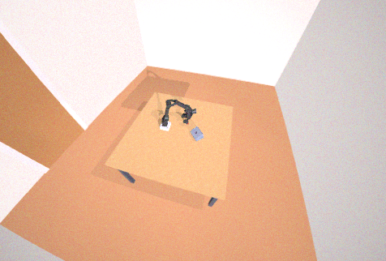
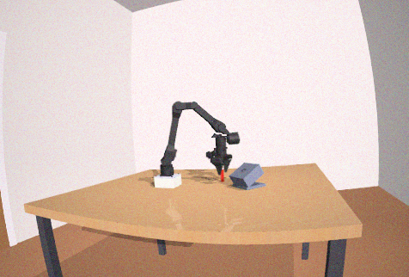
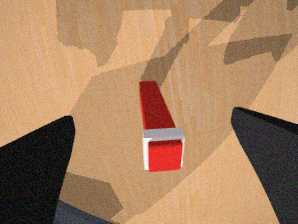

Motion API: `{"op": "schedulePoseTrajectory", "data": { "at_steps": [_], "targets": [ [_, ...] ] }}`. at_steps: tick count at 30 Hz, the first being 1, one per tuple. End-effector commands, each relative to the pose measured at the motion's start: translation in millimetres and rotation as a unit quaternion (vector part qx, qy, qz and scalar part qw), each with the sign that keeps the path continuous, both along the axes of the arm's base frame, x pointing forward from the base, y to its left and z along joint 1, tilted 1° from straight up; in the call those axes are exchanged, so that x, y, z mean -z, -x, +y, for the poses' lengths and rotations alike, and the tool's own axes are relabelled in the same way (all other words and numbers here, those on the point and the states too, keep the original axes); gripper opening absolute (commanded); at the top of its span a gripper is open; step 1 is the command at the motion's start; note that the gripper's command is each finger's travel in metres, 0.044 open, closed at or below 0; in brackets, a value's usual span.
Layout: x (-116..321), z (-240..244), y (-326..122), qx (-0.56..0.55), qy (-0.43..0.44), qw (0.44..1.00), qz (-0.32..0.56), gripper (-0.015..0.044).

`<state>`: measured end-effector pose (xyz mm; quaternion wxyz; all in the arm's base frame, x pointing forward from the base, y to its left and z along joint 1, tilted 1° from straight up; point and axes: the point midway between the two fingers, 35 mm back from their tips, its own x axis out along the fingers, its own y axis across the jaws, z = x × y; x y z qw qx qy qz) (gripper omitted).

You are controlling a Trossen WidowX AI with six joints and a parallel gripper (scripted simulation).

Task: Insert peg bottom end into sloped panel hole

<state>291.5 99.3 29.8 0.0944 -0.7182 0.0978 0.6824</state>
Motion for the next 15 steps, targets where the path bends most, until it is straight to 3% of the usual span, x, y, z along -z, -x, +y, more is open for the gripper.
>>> {"op": "schedulePoseTrajectory", "data": {
  "at_steps": [1,3,15],
  "targets": [
    [6.9,-0.4,1.9,-0.002,0.000,1.000,0.003,0.0440],
    [7.2,-0.4,1.9,-0.002,0.000,1.000,0.003,0.0440],
    [3.7,-0.3,0.5,0.000,0.000,1.000,0.001,0.0125]
  ]
}}
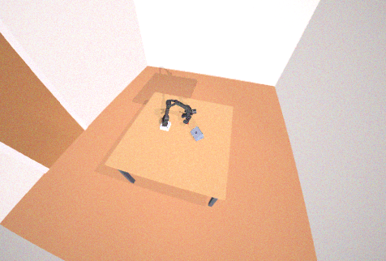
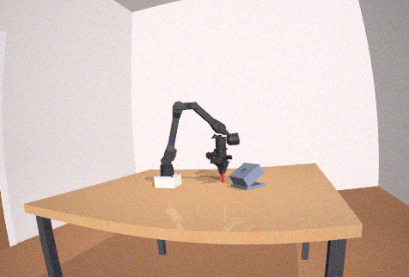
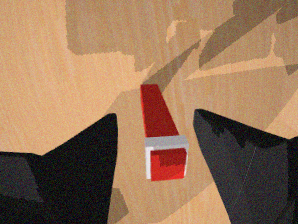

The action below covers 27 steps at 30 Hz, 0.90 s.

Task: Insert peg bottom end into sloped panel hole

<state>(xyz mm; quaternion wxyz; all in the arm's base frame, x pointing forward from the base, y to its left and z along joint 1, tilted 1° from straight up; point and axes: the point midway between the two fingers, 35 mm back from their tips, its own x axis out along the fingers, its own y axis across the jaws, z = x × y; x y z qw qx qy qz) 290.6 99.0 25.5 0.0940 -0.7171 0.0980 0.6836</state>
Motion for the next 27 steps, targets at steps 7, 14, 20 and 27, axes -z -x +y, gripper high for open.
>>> {"op": "schedulePoseTrajectory", "data": {
  "at_steps": [7,14,20,27],
  "targets": [
    [-0.7,0.0,-0.4,0.000,0.000,1.000,-0.001,0.0000],
    [-7.7,0.4,-1.0,0.000,0.000,1.000,-0.001,0.0000],
    [-34.1,1.0,-0.7,-0.001,0.000,1.000,0.000,0.0000],
    [-65.9,0.6,2.0,-0.001,-0.001,1.000,0.001,0.0000]
  ]
}}
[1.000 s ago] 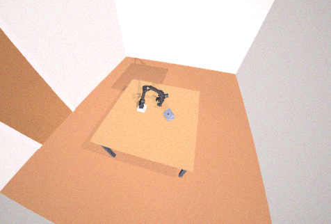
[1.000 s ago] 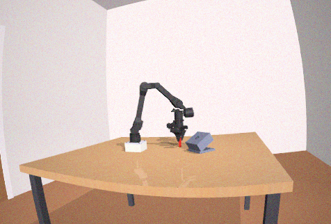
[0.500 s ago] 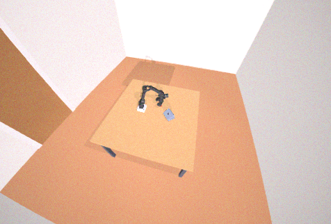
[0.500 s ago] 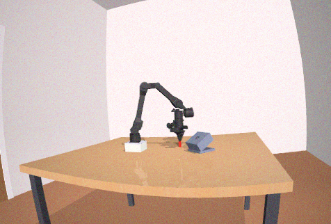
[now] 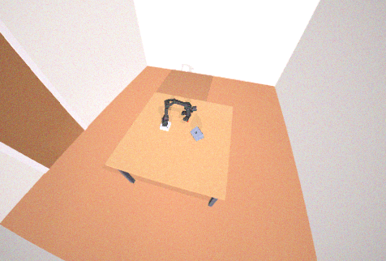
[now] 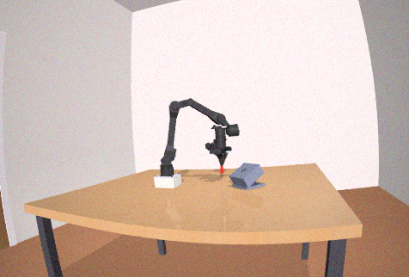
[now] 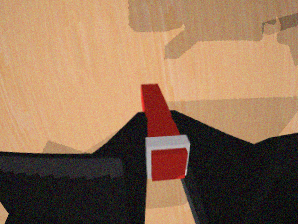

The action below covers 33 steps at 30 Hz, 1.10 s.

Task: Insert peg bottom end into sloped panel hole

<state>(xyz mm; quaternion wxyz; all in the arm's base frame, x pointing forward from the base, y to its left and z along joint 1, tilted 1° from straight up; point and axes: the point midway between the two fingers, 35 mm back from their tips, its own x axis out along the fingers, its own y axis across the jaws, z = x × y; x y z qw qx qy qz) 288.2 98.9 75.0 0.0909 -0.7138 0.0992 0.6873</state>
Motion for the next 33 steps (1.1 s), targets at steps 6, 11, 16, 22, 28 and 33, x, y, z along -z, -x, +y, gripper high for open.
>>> {"op": "schedulePoseTrajectory", "data": {
  "at_steps": [6,11,16,22,28,33],
  "targets": [
    [-30.3,-0.6,2.6,0.000,-0.003,1.000,-0.004,0.0000],
    [-31.0,-2.9,0.8,0.005,-0.007,1.000,-0.005,0.0000],
    [-32.5,-7.5,-2.6,0.014,-0.014,1.000,-0.006,0.0000],
    [-34.4,-13.2,-6.6,0.026,-0.023,0.999,-0.007,0.0000],
    [-36.3,-19.1,-10.6,0.038,-0.032,0.999,-0.009,0.0000],
    [-37.9,-24.2,-13.8,0.048,-0.039,0.998,-0.011,0.0000]
  ]
}}
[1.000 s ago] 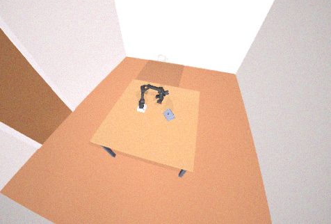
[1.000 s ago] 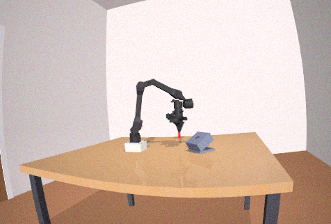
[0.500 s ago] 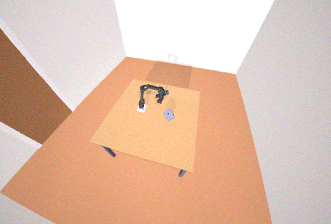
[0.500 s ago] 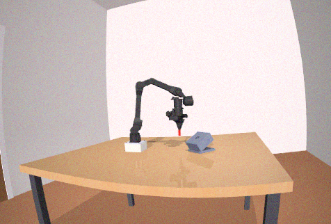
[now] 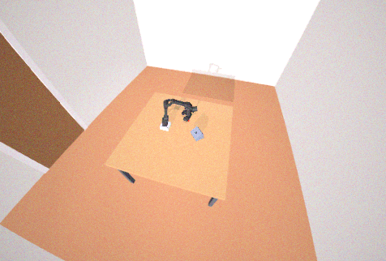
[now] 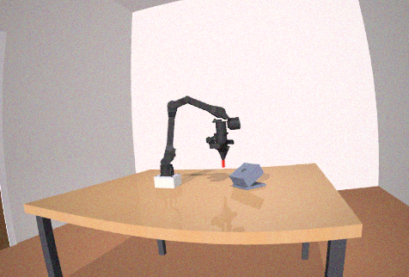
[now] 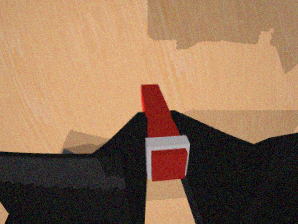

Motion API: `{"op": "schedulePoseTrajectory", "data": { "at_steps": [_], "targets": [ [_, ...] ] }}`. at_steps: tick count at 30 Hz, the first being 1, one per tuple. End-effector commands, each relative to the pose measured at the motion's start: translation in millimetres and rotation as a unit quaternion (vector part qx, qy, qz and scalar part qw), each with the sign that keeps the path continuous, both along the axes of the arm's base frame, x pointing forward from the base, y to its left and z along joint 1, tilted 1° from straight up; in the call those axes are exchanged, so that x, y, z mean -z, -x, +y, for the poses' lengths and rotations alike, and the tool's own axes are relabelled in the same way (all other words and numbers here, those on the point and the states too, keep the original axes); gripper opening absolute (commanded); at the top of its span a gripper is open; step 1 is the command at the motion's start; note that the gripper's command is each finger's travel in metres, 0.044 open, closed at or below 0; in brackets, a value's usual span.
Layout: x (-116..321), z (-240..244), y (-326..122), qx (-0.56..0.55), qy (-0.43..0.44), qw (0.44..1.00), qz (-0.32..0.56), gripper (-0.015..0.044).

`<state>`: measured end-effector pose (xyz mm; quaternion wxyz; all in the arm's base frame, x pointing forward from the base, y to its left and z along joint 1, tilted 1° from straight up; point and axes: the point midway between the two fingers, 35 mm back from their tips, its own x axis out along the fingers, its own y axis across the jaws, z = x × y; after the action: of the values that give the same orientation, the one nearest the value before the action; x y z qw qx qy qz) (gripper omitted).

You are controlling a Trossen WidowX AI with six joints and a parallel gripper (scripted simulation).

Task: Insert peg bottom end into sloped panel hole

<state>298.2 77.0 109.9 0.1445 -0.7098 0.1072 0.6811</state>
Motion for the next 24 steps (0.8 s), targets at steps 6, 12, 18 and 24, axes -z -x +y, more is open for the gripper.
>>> {"op": "schedulePoseTrajectory", "data": {
  "at_steps": [6,12,18,24],
  "targets": [
    [-5.0,-8.5,-7.6,0.016,-0.015,1.000,-0.007,0.0000],
    [-7.1,-14.9,-11.2,0.027,-0.024,0.999,-0.010,0.0000],
    [-9.2,-21.4,-14.7,0.039,-0.033,0.999,-0.013,0.0000],
    [-11.4,-28.1,-18.1,0.050,-0.041,0.998,-0.016,0.0000]
  ]
}}
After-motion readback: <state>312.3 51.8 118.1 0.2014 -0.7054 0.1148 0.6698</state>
